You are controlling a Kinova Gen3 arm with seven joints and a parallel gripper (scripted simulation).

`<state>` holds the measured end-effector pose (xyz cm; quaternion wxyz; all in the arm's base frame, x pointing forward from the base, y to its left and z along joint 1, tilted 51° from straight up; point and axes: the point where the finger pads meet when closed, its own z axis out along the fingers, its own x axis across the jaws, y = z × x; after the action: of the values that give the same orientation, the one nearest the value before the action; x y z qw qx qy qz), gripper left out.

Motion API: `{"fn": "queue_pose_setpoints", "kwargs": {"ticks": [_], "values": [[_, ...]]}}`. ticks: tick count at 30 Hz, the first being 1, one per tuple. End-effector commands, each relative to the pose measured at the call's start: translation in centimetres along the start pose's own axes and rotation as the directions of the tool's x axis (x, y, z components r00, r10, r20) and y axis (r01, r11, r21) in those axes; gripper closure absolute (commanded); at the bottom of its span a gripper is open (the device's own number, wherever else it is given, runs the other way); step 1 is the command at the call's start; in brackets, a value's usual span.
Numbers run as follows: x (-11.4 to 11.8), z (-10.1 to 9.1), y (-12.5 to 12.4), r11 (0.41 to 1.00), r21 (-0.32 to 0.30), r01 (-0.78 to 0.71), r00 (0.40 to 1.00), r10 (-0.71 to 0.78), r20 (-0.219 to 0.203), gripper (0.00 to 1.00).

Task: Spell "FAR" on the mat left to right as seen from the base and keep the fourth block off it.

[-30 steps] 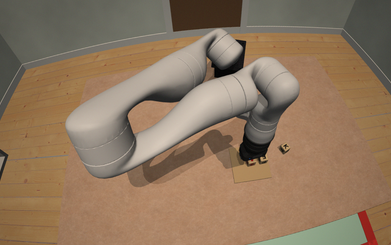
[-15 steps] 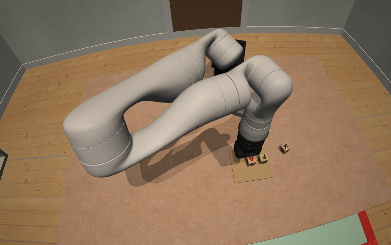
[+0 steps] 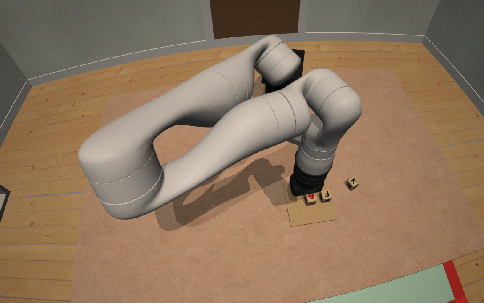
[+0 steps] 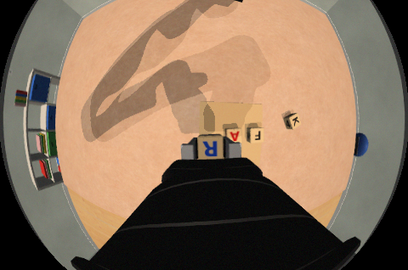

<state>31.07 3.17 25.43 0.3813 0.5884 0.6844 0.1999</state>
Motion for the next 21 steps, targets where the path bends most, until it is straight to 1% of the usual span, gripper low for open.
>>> {"fn": "queue_pose_setpoints", "kwargs": {"ticks": [1,4,8,12,19,21], "values": [[0.0,0.1,0.0,1.0,0.0,0.0,1.0,0.0,0.0,0.43],[0.0,0.2,0.0,1.0,0.0,0.0,1.0,0.0,0.0,0.43],[0.0,1.0,0.0,1.0,0.001,-0.005,1.0,0.005,-0.005,0.43],[0.0,2.2,0.0,1.0,0.014,-0.016,1.0,0.016,-0.008,0.43],[0.0,5.1,-0.1,1.0,0.027,0.001,1.0,-0.001,-0.004,0.43],[0.0,5.1,-0.1,1.0,0.027,0.001,1.0,-0.001,-0.004,0.43]]}}
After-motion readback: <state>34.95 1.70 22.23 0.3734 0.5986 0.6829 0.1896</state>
